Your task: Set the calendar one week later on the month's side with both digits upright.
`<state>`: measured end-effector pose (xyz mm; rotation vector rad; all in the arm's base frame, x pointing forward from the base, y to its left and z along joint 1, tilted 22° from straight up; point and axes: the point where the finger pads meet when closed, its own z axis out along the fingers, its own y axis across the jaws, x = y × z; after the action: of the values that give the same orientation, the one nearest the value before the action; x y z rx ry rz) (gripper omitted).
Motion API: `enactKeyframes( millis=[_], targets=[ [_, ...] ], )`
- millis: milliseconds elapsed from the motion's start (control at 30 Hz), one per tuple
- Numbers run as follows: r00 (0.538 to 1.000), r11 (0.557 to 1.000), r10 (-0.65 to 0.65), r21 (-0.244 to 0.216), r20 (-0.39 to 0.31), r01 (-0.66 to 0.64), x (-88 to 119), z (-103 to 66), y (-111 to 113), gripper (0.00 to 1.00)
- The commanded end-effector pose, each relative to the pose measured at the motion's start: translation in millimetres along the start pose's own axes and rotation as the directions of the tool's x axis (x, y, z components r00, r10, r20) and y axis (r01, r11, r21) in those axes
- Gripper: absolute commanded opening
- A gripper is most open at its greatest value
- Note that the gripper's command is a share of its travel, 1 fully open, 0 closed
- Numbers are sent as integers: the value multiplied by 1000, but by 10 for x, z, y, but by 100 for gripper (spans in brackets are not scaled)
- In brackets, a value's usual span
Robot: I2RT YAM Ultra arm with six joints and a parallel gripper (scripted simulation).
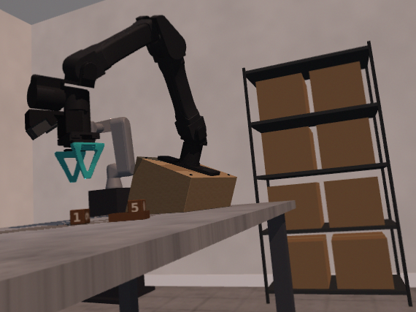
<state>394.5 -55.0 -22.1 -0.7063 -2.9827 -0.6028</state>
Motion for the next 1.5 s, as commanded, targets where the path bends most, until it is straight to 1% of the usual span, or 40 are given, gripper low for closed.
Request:
enactKeyframes(
  millis=[0,67,100,133,233,300,333,367,400,433,500,533,600,700,733,1467],
  targets=[
    [984,984,179,-8,20,-179,-49,-42,-11,100],
    [966,966,259,-10,19,-259,-48,-38,-13,100],
    [965,965,261,-10,19,-261,-48,-38,-13,100],
    [946,946,324,-11,19,-324,-48,-34,-14,100],
    [941,942,337,-11,18,-337,-48,-34,-14,100],
    [889,889,458,-13,17,-458,-47,-27,-16,100],
    [885,885,466,-14,17,-466,-47,-26,-16,100],
    [855,855,518,-15,16,-518,-47,-23,-17,100],
    [836,836,549,-15,15,-549,-47,-21,-17,100],
    [827,827,562,-15,15,-562,-46,-20,-18,100],
    [779,779,627,-16,14,-626,-46,-16,-19,100],
    [762,762,648,-17,13,-648,-46,-15,-19,100],
    [740,740,673,-17,13,-672,-46,-13,-20,100],
    [733,733,680,-17,12,-680,-46,-13,-20,100],
    [733,733,680,-17,12,-680,-46,-13,-20,47],
    [733,733,680,-17,12,-680,-46,-13,-20,47]
  ],
)
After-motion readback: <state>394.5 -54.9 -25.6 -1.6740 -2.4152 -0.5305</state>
